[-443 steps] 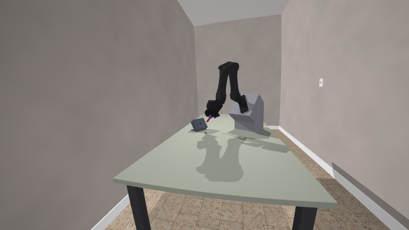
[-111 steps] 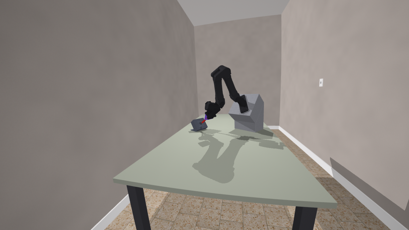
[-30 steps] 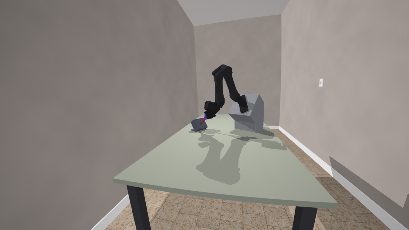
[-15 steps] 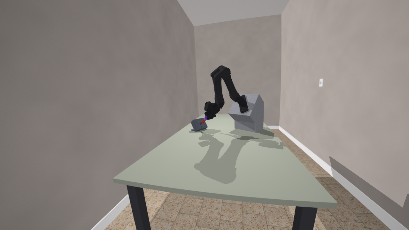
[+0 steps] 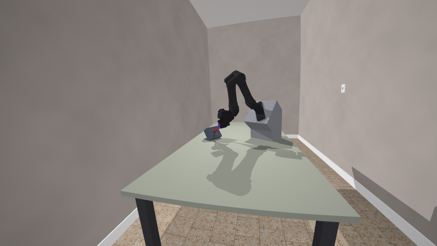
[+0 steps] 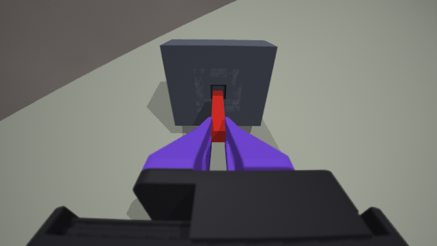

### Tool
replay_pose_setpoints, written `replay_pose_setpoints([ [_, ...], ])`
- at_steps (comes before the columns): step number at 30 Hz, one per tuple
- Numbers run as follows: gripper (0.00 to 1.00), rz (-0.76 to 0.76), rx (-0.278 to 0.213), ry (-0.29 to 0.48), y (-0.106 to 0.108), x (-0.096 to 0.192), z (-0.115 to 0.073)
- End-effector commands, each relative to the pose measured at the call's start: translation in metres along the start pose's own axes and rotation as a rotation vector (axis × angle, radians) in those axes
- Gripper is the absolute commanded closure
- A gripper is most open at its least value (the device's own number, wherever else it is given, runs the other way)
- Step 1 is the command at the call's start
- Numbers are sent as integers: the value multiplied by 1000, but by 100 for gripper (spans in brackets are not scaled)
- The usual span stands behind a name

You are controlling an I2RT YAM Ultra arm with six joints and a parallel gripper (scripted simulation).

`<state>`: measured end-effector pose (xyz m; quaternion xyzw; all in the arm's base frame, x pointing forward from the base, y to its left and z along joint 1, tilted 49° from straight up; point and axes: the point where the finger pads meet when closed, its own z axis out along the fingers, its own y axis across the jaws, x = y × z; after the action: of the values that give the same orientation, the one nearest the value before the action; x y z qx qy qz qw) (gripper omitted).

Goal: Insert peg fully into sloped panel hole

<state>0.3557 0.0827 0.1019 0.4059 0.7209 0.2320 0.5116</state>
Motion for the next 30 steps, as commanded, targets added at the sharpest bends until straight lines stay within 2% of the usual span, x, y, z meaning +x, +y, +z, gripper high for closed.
replay_pose_setpoints([
  [1,100,4,1,-19,1,-6,6],
  [18,100,5,1,-19,4,-8,8],
  [30,100,4,1,-19,0,-6,0],
])
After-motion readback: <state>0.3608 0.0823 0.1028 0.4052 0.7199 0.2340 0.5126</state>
